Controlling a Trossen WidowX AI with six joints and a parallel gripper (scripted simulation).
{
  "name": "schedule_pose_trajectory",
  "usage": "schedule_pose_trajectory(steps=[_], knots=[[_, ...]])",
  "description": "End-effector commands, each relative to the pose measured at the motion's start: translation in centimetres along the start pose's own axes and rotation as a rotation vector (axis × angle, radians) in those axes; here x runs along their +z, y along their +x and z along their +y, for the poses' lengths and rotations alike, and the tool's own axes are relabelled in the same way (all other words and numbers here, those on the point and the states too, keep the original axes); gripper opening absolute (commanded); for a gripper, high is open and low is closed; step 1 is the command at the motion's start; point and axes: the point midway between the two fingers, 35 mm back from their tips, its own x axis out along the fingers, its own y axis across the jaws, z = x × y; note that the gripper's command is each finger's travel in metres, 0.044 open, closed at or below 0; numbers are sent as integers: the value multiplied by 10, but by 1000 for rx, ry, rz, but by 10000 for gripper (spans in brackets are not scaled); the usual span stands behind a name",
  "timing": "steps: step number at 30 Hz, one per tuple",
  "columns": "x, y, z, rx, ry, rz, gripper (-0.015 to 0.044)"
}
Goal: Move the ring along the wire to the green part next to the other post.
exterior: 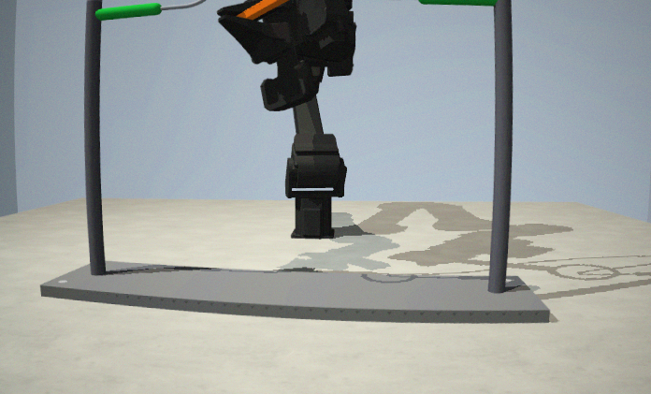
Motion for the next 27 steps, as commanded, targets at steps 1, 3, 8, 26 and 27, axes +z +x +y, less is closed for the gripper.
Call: schedule_pose_trajectory(steps=[1, 3, 8, 26, 27], knots=[[0, -2, 12, 40, 70, 12, -150], [1, -3, 19, 65, 115, 18, -150], [4, -7, 37, 129, 224, 32, -150], [29, -18, 94, 312, 610, -1, -150], [31, -19, 96, 320, 625, 1, -150]])
